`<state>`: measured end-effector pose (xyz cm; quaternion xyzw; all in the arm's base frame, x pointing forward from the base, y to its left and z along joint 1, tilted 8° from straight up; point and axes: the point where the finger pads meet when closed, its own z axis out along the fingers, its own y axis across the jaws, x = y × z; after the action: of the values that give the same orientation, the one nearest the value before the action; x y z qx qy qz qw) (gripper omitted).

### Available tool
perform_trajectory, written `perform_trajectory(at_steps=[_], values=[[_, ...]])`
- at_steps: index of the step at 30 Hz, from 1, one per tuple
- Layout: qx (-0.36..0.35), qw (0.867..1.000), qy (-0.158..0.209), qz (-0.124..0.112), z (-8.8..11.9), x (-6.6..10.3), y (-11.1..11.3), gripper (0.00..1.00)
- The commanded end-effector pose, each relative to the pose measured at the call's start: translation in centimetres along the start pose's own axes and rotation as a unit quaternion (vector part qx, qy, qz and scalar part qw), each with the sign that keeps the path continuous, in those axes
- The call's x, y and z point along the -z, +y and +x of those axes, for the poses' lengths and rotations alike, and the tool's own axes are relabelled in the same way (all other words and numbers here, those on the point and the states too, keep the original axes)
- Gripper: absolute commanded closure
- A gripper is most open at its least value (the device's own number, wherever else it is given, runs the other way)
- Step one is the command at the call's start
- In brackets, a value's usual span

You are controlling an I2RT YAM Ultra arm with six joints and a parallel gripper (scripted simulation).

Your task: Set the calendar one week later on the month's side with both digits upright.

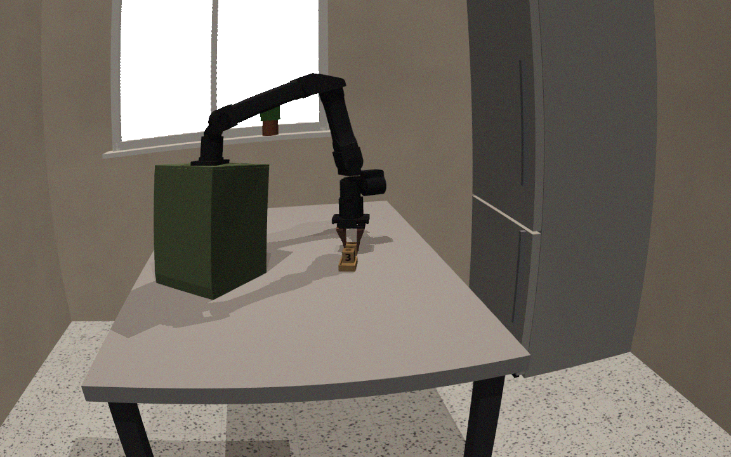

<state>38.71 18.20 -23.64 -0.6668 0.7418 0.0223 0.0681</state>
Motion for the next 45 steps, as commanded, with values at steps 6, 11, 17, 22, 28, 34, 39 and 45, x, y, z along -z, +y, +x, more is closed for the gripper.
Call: perform_trajectory(at_steps=[6, 11, 17, 22, 28, 34, 39, 45], values=[[0.000, 1.000, -0.003, 0.006, -0.3, 0.3, -0.4, 0.73], [0.000, 1.000, -0.003, 0.006, -0.3, 0.7, -0.4, 0.73], [0.000, 1.000, -0.003, 0.006, -0.3, 2.4, -0.4, 0.73], [0.000, 1.000, -0.003, 0.006, -0.2, 6.0, -0.4, 0.73], [0.000, 1.000, -0.003, 0.006, -0.2, 9.7, -0.4, 0.73], [0.000, 1.000, -0.003, 0.006, -0.2, 10.3, -0.4, 0.73], [0.000, 1.000, -0.003, 0.006, -0.2, 10.4, -0.4, 0.73], [0.000, 1.000, -0.002, 0.006, 3.2, 10.6, -0.8, 0.73]])
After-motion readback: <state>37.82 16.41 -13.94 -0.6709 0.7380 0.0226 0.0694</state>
